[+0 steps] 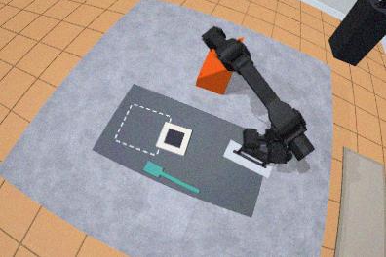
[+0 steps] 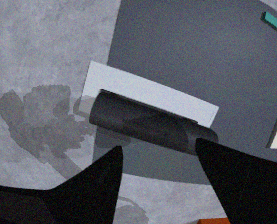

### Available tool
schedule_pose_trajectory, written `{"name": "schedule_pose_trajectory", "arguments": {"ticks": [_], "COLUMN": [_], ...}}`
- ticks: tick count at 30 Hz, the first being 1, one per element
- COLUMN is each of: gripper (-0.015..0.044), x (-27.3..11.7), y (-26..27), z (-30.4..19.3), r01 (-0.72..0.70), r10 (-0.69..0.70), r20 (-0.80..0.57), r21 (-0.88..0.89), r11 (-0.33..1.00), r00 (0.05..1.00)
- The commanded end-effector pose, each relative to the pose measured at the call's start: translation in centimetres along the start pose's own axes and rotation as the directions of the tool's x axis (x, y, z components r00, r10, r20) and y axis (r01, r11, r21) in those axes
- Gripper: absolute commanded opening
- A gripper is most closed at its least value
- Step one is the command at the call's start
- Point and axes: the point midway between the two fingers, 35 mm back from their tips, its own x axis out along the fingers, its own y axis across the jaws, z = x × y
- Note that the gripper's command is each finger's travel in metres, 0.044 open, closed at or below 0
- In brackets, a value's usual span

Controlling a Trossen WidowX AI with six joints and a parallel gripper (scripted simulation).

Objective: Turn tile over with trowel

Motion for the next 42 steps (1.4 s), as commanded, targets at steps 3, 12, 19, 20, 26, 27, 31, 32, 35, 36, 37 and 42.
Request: {"name": "schedule_pose_trajectory", "arguments": {"ticks": [3, 12, 19, 20, 26, 27, 31, 32, 35, 36, 37, 42], "gripper": [0.0270, 0.0270, 0.0270, 0.0270, 0.0270, 0.0270, 0.0270, 0.0270, 0.0270, 0.0270, 0.0270, 0.0270], "x": [0.00, 0.01, 0.02, 0.03, 0.03, 0.04, 0.04, 0.04, 0.05, 0.05, 0.05, 0.06], "y": [0.01, -0.03, -0.07, -0.08, -0.10, -0.10, -0.12, -0.12, -0.14, -0.15, -0.15, -0.18], "z": [0.01, 0.00, 0.00, 0.00, 0.00, 0.00, 0.00, -0.01, -0.01, -0.01, -0.01, -0.01], "r01": [-0.003, -0.003, -0.003, -0.003, -0.003, -0.003, -0.002, -0.002, -0.002, -0.002, -0.001, -0.001], "r10": [0.004, 0.004, 0.004, 0.004, 0.004, 0.004, 0.004, 0.004, 0.004, 0.004, 0.004, 0.004], "r20": [0.000, 0.000, 0.000, 0.000, 0.001, 0.001, 0.001, 0.001, 0.001, 0.001, 0.001, 0.001], "r21": [0.215, 0.504, 0.697, 0.722, 0.849, 0.867, 0.928, 0.940, 0.970, 0.978, 0.985, 1.000], "r11": [0.977, 0.863, 0.717, 0.692, 0.528, 0.498, 0.374, 0.341, 0.242, 0.208, 0.174, 0.001], "r00": [1.000, 1.000, 1.000, 1.000, 1.000, 1.000, 1.000, 1.000, 1.000, 1.000, 1.000, 1.000]}}
